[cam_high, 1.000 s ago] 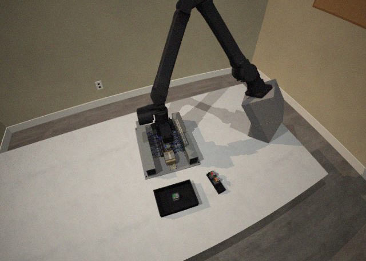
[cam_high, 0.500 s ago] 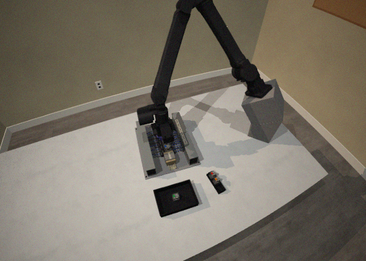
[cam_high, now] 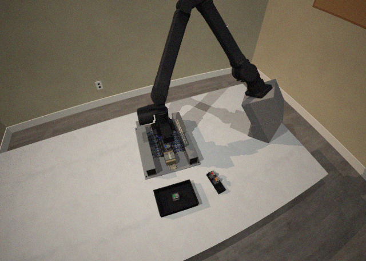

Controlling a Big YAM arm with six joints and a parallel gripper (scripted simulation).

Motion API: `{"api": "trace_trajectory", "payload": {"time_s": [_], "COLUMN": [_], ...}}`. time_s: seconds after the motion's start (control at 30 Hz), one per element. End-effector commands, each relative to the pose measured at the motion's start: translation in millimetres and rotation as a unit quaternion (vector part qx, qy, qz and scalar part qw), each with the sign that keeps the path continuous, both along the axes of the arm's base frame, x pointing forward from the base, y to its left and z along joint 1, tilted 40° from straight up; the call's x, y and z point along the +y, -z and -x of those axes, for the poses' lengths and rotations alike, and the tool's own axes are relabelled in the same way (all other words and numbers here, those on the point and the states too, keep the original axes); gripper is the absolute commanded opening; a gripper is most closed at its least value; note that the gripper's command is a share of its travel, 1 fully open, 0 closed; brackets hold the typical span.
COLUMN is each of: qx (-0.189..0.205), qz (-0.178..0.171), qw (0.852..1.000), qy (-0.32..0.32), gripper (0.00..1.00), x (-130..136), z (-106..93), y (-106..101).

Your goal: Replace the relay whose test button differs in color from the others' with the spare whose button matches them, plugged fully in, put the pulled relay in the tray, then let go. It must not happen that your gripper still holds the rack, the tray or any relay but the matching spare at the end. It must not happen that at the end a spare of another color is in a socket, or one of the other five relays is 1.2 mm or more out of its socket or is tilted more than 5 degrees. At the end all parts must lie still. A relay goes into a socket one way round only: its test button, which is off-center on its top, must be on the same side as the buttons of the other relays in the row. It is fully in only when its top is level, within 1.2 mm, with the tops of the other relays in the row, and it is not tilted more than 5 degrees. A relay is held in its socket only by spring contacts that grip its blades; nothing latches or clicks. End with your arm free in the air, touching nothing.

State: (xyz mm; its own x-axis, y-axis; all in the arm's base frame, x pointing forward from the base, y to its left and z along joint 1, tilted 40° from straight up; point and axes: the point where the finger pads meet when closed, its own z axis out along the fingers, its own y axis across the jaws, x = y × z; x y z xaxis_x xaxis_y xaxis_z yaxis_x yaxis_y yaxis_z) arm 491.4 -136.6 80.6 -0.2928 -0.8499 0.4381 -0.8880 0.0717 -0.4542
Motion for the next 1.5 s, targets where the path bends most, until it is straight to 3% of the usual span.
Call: {"api": "trace_trajectory", "payload": {"time_s": [0.0, 1.47], "qx": [-0.026, -0.027], "qz": [0.001, 0.001], "qw": [1.0, 1.0], "qy": [-0.008, -0.008], "gripper": [0.0, 0.0], "x": [10.2, 10.6], "z": [-5.5, -8.0], "y": [-16.5, -20.4]}}
